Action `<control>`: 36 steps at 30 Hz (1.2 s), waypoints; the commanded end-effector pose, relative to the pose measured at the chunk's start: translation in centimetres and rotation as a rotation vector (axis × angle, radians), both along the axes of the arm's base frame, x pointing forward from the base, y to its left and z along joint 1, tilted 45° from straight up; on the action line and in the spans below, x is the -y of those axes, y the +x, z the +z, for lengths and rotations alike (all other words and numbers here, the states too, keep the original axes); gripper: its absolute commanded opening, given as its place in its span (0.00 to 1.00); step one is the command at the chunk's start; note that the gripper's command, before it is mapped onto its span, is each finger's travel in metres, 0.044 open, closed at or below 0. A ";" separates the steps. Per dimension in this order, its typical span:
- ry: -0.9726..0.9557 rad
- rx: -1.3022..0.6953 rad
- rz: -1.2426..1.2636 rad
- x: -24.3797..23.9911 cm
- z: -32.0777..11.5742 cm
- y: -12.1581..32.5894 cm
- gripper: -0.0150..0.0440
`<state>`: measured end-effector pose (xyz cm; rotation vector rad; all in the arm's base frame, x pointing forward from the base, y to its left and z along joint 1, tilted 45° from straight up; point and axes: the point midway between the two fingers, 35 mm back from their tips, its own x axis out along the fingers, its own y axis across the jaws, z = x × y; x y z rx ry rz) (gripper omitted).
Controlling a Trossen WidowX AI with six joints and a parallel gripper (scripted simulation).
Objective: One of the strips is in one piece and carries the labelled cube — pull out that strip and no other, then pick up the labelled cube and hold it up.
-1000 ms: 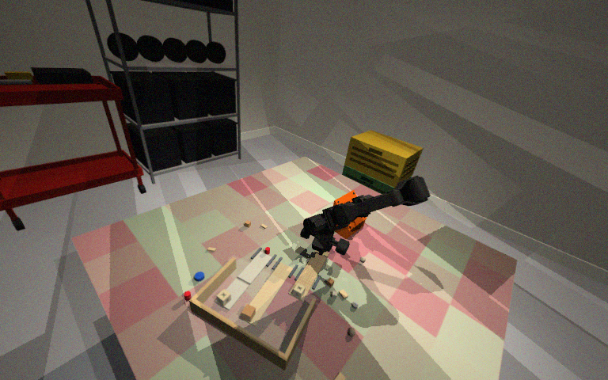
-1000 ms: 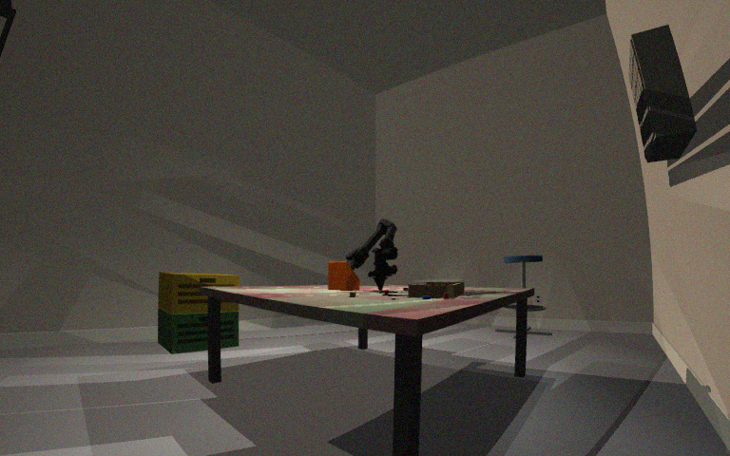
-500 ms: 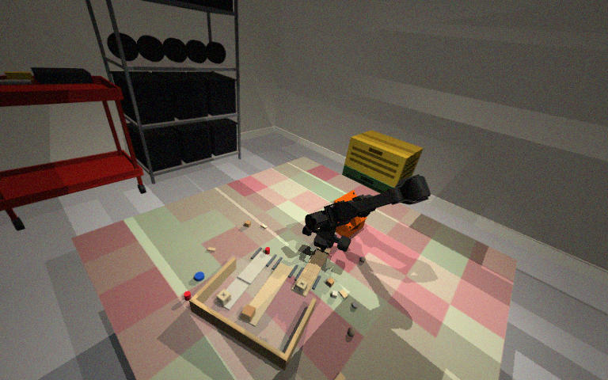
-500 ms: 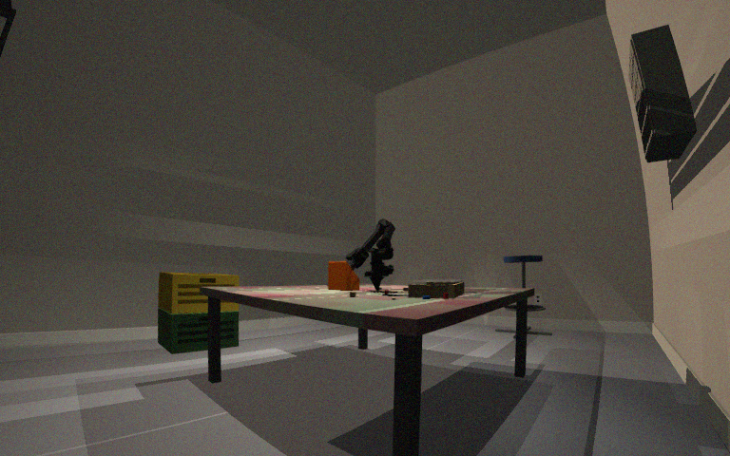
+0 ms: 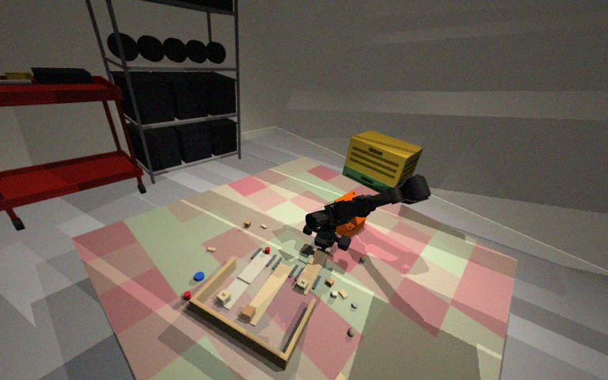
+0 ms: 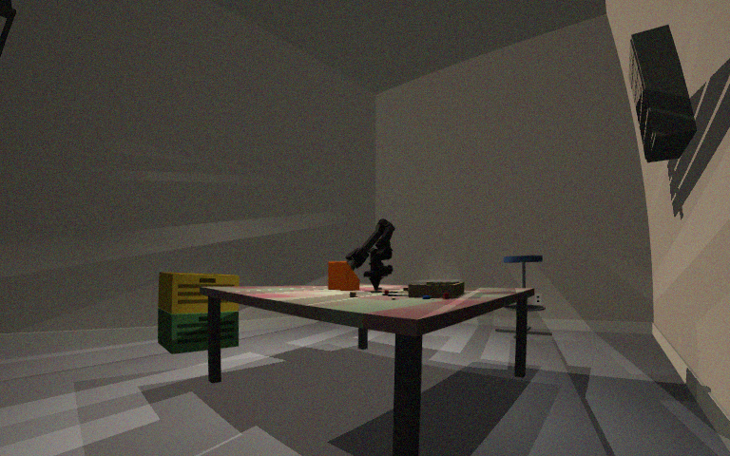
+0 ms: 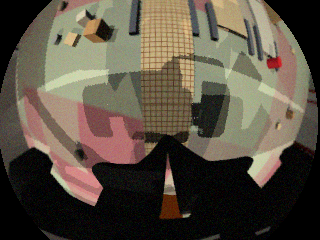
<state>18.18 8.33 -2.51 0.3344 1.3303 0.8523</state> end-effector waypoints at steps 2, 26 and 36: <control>-0.007 -0.023 0.015 -0.2 -0.3 -1.0 0.25; -0.010 -0.018 0.012 2.5 2.4 0.2 0.25; -0.009 -0.040 -0.005 2.3 3.3 1.6 0.39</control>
